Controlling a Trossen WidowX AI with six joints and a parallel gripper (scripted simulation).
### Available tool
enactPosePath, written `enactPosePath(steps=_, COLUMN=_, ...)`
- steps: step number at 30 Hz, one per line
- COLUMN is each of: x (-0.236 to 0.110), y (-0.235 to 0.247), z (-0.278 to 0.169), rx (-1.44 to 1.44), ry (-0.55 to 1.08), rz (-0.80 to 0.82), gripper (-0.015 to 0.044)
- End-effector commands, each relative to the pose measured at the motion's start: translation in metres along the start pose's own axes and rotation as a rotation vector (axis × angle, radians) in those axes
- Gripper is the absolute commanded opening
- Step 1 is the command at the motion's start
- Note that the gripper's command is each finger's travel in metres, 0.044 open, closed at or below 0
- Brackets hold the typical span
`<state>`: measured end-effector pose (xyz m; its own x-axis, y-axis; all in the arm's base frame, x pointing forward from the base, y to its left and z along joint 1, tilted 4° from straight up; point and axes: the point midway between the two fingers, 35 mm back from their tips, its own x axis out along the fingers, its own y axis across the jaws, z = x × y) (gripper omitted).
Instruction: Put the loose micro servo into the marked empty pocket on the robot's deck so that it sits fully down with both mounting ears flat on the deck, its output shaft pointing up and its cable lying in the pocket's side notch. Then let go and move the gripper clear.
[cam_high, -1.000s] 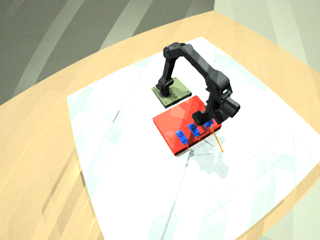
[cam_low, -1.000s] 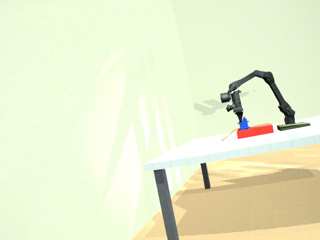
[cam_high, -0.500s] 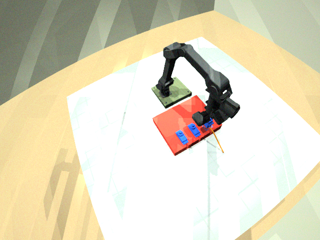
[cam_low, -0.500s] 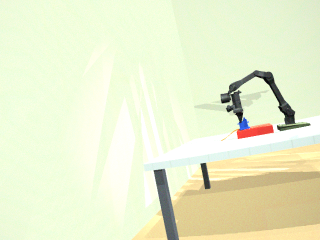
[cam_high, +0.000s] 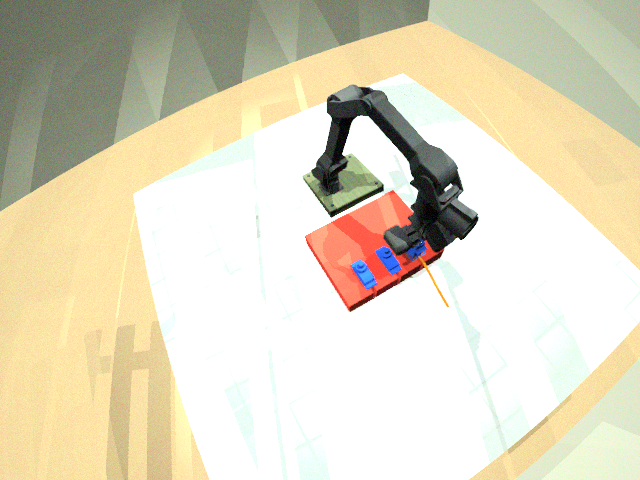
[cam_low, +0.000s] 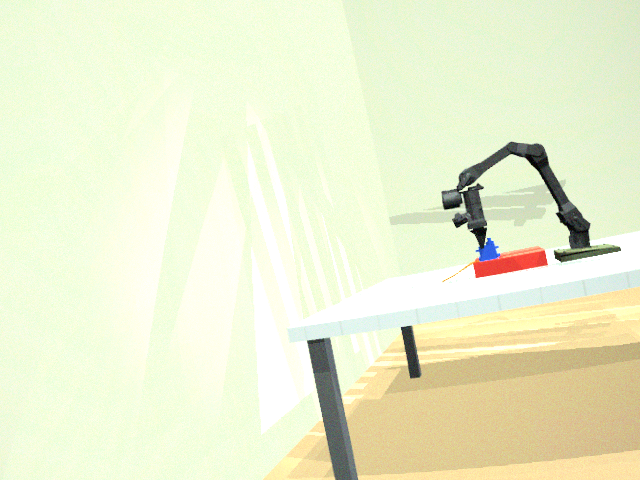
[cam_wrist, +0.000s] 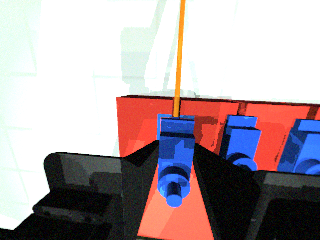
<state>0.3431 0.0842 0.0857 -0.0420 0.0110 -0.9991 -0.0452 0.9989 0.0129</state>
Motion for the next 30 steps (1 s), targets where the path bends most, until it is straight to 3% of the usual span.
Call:
enactPosePath(steps=1, x=0.004, y=0.0, z=0.0, rx=-0.001, ry=0.0, rz=-0.001, gripper=0.0)
enactPosePath(steps=30, x=0.025, y=0.0, z=0.0, rx=-0.001, ry=0.0, rz=-0.001, gripper=0.0)
